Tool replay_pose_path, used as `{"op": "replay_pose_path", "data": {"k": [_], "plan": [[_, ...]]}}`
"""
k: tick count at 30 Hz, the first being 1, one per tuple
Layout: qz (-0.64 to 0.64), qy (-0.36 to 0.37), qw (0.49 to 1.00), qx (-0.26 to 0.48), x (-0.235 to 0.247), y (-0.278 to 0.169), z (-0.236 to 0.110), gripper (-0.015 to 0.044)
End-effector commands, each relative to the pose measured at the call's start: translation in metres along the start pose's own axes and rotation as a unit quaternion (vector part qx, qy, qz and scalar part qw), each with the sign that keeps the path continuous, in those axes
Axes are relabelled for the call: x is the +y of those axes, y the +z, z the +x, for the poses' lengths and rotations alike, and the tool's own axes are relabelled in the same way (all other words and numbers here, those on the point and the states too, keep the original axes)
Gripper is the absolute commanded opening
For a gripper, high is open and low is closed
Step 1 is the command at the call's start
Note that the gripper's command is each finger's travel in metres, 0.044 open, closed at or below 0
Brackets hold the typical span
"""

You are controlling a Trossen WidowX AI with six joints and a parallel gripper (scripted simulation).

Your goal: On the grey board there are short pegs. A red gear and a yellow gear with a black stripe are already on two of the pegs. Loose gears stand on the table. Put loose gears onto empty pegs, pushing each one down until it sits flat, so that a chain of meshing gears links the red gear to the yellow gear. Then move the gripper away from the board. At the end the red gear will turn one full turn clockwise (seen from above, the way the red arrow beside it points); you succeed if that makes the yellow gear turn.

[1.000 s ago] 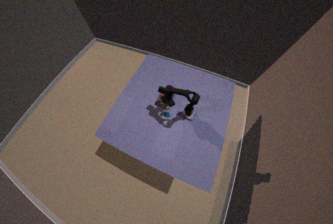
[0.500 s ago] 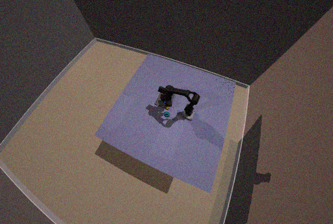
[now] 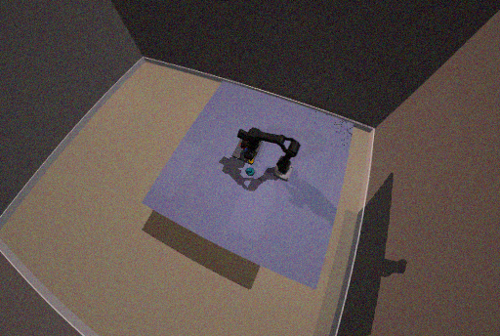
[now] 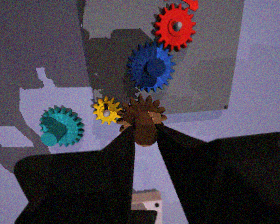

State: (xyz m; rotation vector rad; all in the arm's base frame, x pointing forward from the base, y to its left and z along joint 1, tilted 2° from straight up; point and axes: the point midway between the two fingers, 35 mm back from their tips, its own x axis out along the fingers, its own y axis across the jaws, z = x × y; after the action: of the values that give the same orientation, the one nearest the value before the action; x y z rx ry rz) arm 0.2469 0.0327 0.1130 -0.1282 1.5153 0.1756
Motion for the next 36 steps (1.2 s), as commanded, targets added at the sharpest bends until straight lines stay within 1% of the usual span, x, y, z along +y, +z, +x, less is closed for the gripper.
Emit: {"op": "replay_pose_path", "data": {"k": [1, 9, 22, 28, 36], "plan": [[0.022, 0.002, 1.000, 0.000, 0.001, 0.000, 0.000, 0.0000], [0.032, 0.002, 0.999, 0.000, 0.001, 0.000, 0.003, 0.0000], [-0.014, 0.002, 1.000, 0.000, 0.001, 0.000, 0.021, 0.0000], [0.019, 0.002, 1.000, 0.000, 0.001, 0.000, 0.030, 0.0000], [0.105, 0.002, 0.995, 0.000, 0.001, 0.000, 0.042, 0.0000]]}}
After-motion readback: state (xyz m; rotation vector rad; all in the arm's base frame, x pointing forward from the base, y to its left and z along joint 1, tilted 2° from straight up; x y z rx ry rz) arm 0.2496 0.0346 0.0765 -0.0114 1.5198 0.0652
